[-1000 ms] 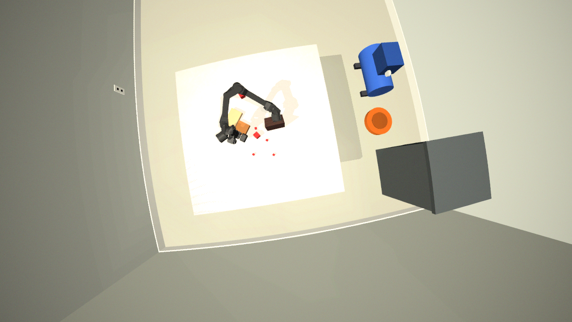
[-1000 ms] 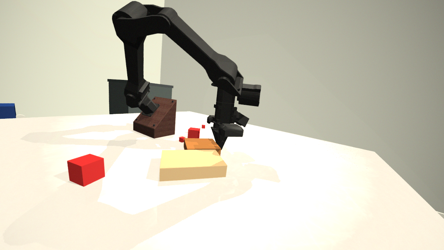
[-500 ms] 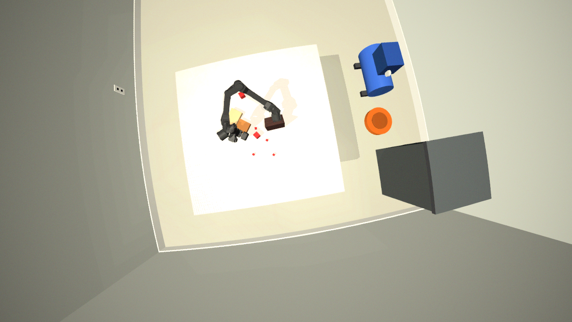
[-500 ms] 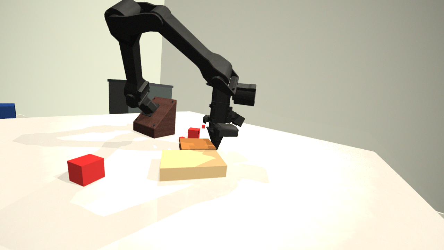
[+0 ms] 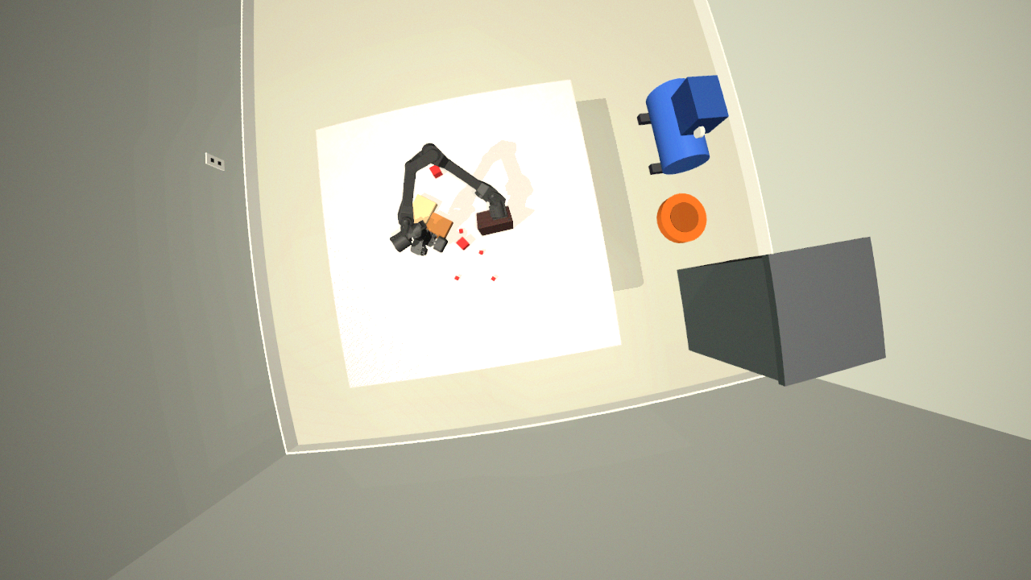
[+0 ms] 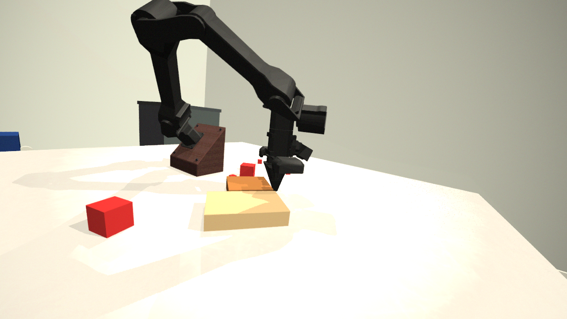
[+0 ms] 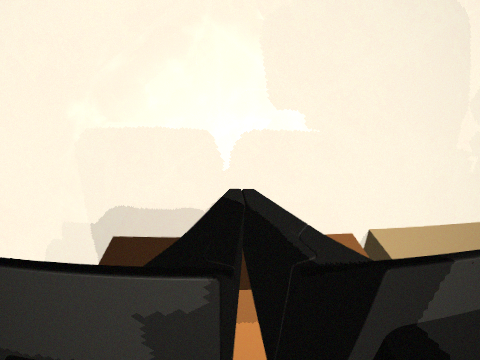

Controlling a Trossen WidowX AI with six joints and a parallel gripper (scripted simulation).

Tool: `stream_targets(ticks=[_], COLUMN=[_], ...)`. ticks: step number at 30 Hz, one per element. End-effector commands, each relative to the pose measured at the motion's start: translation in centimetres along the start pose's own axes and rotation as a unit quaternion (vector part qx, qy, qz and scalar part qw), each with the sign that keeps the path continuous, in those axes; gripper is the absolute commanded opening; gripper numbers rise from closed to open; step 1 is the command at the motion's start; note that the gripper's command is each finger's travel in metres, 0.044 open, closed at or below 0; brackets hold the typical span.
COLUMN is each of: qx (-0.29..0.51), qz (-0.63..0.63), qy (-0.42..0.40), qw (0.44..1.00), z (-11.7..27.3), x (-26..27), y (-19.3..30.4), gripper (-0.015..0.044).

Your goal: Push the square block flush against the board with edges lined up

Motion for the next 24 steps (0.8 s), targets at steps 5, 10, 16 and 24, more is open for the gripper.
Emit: stream_targets(ticks=[5, 10, 16, 24], qx=[0.002, 0.002, 0.001, 0.000], qz=[0.002, 0.002, 0.002, -0.001], qy=[0.001, 0.001, 0.001, 0.002], qw=[1.000, 1.000, 1.000, 1.000], z=[-0.1, -0.1, -0.1, 0.3], x=[0.4, 0.5, 0.7, 0.6], y=[-1.3, -2.1, -3.1, -3.7], gripper=[0.0000, 0.0000, 0.0000, 0.0000])
Point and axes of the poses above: the point midway between the two fingers, 35 mm back from their tips, its own z axis back along the fingers, its own x axis across the jaws, y = z × x, the point moved 7 cm from there along z, back along the fingers, and after that the axes turned 8 degrees about -z, right-handed, at the moved point
